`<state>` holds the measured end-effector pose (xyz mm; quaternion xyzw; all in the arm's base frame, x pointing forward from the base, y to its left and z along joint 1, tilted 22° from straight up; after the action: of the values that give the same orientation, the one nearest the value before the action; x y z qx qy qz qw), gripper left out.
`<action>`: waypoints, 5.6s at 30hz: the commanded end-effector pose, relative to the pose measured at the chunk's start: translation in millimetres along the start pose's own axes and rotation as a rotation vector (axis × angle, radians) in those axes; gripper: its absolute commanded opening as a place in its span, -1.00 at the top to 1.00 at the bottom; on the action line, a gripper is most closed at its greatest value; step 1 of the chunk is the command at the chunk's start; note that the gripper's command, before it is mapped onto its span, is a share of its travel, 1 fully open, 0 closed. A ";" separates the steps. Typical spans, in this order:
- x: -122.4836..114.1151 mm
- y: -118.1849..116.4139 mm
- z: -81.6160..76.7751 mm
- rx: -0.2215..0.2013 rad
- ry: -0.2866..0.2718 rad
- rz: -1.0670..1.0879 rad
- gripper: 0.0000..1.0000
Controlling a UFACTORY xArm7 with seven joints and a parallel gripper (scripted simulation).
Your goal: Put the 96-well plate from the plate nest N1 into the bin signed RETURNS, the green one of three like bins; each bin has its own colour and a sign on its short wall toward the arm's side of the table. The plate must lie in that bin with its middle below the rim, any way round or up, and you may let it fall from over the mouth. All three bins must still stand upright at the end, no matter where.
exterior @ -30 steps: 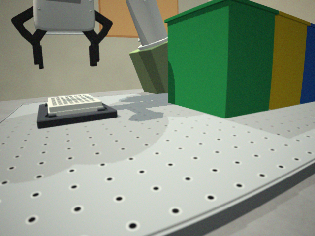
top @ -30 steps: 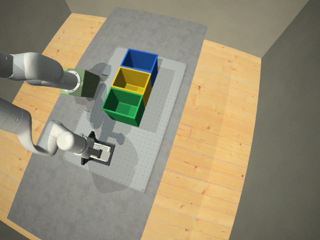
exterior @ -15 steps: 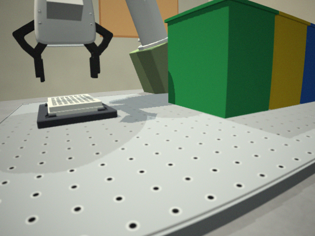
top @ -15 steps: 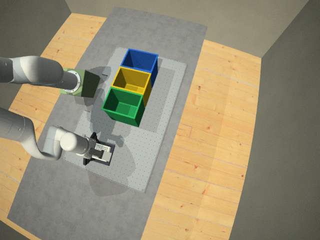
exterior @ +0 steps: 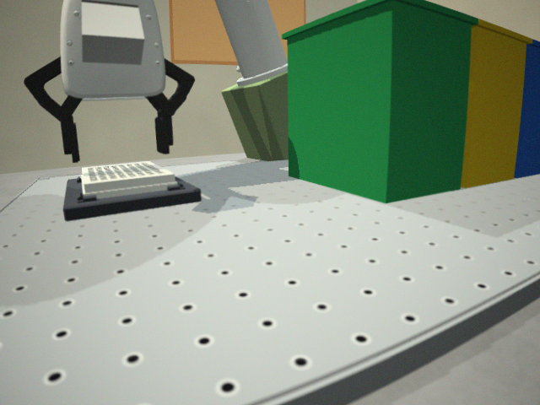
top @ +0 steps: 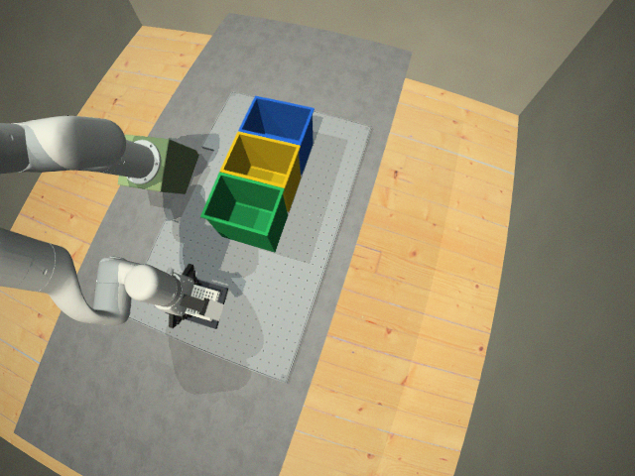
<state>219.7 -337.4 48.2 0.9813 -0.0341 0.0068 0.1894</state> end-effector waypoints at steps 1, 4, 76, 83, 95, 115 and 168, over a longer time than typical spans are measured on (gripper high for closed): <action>1.0 0.8 -0.5 -0.004 0.003 0.000 -1.00; 1.0 0.8 -0.5 -0.004 0.003 0.000 -1.00; 1.0 0.7 18.9 -0.004 0.003 0.000 1.00; 1.0 0.7 18.9 -0.004 0.003 0.000 1.00; 1.0 0.7 19.0 -0.004 0.003 0.000 1.00; 1.0 0.7 15.6 -0.004 0.003 0.000 1.00; 0.9 0.7 -24.4 -0.004 0.003 0.000 1.00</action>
<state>220.0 -329.1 68.9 0.9807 -0.0341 0.0079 0.1922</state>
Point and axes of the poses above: the point where the finger pads meet when closed, its own z axis out along the fingers, its own y axis across the jaws, x = y × z, the point moved 3 cm from there along -z, back along the fingers, and after that the axes turned 1 degree about z, right-handed, at the moved point
